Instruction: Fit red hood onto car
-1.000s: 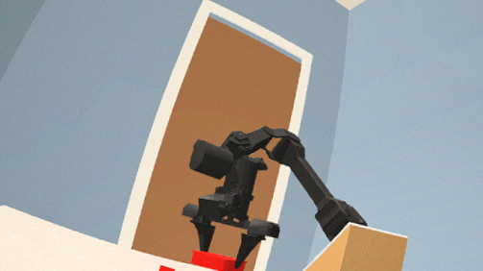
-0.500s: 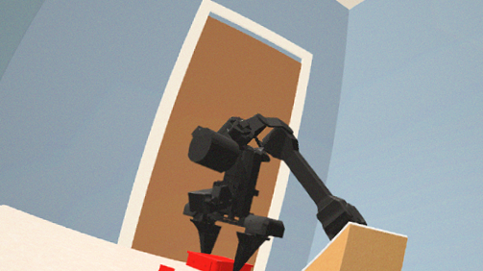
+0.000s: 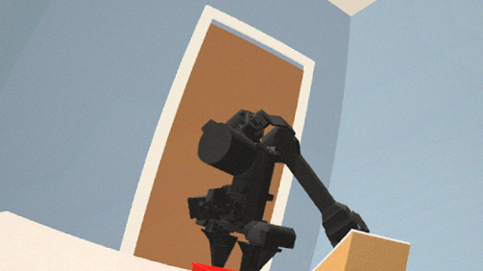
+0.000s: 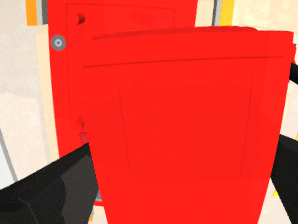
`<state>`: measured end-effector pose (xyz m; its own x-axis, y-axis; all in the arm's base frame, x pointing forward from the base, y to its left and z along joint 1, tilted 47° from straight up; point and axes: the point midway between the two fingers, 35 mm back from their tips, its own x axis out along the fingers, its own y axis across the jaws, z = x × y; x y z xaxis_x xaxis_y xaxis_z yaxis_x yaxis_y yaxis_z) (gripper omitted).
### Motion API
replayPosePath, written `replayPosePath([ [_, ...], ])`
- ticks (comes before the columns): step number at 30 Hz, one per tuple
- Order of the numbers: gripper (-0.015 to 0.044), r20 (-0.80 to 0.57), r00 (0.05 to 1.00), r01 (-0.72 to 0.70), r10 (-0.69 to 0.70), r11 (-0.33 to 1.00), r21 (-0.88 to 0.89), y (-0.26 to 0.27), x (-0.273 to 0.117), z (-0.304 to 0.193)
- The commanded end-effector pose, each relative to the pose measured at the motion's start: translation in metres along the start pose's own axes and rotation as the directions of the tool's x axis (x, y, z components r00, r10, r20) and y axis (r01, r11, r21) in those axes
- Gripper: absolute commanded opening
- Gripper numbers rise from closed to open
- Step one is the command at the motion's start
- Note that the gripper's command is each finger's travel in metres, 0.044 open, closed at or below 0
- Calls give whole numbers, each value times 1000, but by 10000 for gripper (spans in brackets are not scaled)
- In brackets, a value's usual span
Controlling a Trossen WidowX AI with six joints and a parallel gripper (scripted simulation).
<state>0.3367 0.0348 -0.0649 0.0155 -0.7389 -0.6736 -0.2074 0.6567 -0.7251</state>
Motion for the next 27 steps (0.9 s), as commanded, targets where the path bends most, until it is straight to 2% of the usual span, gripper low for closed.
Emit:
replayPosePath([
  [1, 0, -2, 1000, 2, -2, 996, 90, 22, -1, 7],
  [5, 0, -4, 1000, 8, -7, 988, 151, 37, -1, 11],
  [14, 0, -4, 1000, 8, -8, 988, 154, 37, 1, 10],
  [22, 0, -4, 1000, 10, -9, 988, 154, 41, 43, 13],
  [27, 0, -4, 1000, 10, -10, 988, 154, 43, 49, 13],
])
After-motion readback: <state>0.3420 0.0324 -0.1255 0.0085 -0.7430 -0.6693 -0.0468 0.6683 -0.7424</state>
